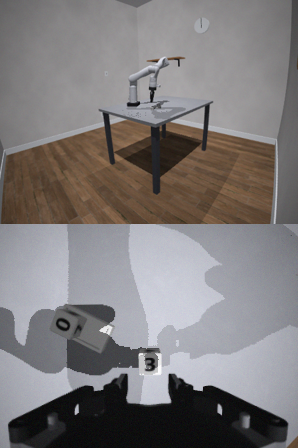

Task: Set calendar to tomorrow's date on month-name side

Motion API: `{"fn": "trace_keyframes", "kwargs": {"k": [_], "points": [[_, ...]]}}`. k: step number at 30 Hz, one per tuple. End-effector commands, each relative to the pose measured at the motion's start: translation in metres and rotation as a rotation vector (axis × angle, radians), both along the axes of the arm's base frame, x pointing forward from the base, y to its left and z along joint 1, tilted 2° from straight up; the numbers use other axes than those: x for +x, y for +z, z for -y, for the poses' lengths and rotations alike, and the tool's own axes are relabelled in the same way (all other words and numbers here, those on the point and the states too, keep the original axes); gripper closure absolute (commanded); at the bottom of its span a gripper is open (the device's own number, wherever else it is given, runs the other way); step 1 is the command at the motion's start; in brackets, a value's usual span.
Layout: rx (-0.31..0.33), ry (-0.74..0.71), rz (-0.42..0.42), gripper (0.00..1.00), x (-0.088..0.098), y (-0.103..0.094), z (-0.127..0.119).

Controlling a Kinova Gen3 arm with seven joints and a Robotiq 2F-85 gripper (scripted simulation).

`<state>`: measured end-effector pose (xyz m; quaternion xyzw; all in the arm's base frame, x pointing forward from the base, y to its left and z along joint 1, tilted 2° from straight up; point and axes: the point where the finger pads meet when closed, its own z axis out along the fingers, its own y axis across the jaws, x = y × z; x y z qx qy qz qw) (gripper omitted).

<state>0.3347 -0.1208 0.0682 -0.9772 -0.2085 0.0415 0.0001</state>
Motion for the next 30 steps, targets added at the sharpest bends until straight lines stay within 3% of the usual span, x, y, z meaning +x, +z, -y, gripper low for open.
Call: {"fn": "trace_keyframes", "kwargs": {"k": [1, 9, 20, 30], "points": [[-0.024, 0.021, -0.036, 0.52, 0.0041, -0.0017, -0.0006], [-0.074, 0.019, -0.122, 0.52, 0.0053, -0.0006, -0.0004], [-0.084, 0.019, -0.142, 0.52, 0.0056, -0.0006, -0.0005], [-0.135, 0.023, -0.271, 0.52, 0.0070, -0.0019, -0.0014]]}}
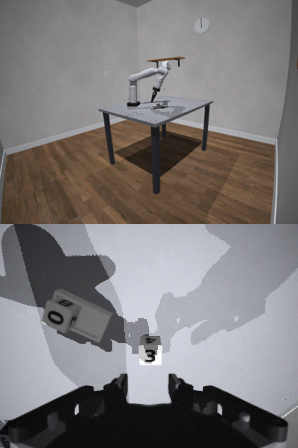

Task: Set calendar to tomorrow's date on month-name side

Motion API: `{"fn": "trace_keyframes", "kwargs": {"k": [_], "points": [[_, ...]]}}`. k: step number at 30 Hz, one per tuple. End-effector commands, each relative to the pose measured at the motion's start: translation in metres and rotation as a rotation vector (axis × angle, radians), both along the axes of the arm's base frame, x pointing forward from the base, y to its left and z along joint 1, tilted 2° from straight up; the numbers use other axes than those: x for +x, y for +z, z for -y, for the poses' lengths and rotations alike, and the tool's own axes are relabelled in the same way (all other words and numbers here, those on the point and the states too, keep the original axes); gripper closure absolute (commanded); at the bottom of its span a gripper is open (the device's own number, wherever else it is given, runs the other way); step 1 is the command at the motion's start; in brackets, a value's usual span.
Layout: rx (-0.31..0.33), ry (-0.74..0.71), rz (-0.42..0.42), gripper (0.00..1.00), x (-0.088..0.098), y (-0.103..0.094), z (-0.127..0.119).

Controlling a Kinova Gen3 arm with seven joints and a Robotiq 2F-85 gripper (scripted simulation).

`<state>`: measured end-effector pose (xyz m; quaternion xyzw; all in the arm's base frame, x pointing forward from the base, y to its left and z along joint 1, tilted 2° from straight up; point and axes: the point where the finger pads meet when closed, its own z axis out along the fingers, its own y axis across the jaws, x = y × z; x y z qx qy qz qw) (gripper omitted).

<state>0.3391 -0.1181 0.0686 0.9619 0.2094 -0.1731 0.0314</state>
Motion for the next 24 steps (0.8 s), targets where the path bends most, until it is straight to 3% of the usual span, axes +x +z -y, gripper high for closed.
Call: {"fn": "trace_keyframes", "kwargs": {"k": [1, 6, 16, 24], "points": [[-0.027, 0.012, -0.045, 0.52, 0.0028, -0.0023, 0.0011], [-0.065, 0.012, -0.113, 0.52, 0.0035, -0.0020, 0.0010], [-0.077, 0.012, -0.138, 0.52, 0.0038, -0.0021, 0.0010], [-0.140, 0.014, -0.287, 0.52, 0.0051, -0.0035, 0.0003]]}}
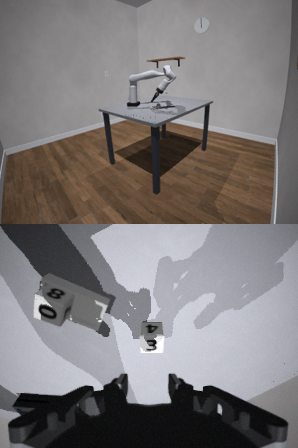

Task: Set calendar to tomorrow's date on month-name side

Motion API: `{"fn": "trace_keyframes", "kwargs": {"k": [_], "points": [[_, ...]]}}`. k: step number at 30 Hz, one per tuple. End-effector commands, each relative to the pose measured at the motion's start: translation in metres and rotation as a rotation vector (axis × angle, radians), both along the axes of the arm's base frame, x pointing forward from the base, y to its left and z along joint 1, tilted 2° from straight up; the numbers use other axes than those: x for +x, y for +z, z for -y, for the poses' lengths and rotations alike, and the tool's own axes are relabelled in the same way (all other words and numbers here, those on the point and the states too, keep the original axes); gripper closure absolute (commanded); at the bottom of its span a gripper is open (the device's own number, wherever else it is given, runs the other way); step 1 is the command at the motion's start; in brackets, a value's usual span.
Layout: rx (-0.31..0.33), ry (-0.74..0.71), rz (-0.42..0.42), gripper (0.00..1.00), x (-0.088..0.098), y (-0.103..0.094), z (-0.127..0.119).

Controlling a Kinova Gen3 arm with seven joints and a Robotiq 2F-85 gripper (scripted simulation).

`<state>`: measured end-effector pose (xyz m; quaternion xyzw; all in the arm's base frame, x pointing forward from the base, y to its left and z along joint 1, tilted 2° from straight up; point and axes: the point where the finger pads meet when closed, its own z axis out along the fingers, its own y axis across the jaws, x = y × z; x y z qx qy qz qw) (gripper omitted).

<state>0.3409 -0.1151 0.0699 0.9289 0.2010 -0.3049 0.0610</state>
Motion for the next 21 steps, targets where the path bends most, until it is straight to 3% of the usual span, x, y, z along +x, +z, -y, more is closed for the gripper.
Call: {"fn": "trace_keyframes", "kwargs": {"k": [1, 6, 21], "points": [[-0.031, 0.015, -0.054, 0.52, 0.0035, -0.0049, 0.0032], [-0.061, 0.014, -0.108, 0.52, 0.0041, -0.0050, 0.0030], [-0.062, 0.014, -0.110, 0.52, 0.0042, -0.0050, 0.0030]]}}
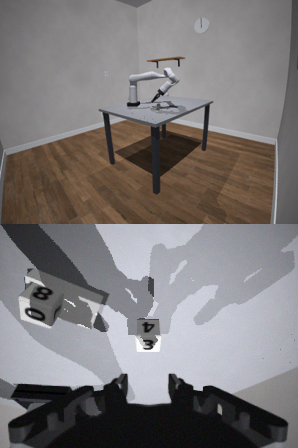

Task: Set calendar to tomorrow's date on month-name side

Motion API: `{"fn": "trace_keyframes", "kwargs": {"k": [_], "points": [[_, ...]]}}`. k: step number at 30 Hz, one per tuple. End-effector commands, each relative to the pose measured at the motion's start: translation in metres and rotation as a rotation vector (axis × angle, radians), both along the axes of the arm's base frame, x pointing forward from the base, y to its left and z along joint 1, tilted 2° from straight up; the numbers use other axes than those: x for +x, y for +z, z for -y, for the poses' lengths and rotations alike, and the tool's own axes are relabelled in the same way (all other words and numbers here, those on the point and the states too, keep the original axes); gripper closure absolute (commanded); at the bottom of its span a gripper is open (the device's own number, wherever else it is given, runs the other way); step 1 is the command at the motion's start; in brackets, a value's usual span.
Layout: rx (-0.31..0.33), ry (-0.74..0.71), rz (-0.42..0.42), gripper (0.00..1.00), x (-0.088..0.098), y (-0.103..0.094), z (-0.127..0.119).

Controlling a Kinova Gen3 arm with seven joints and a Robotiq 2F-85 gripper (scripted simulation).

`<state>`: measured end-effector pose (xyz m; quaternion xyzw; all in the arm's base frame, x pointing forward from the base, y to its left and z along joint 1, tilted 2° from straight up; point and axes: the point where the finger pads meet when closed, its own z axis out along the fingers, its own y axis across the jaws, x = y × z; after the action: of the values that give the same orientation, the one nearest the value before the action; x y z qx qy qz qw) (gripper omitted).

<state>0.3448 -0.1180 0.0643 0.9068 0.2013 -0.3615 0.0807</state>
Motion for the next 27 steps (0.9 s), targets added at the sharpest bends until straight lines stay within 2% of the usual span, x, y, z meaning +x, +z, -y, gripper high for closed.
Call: {"fn": "trace_keyframes", "kwargs": {"k": [1, 13, 27], "points": [[0.000, 0.000, 0.001, 0.52, 0.000, 0.001, 0.000], [0.000, 0.000, 0.001, 0.52, 0.000, -0.003, 0.000], [0.000, 0.000, 0.001, 0.52, 0.001, -0.019, 0.000]]}}
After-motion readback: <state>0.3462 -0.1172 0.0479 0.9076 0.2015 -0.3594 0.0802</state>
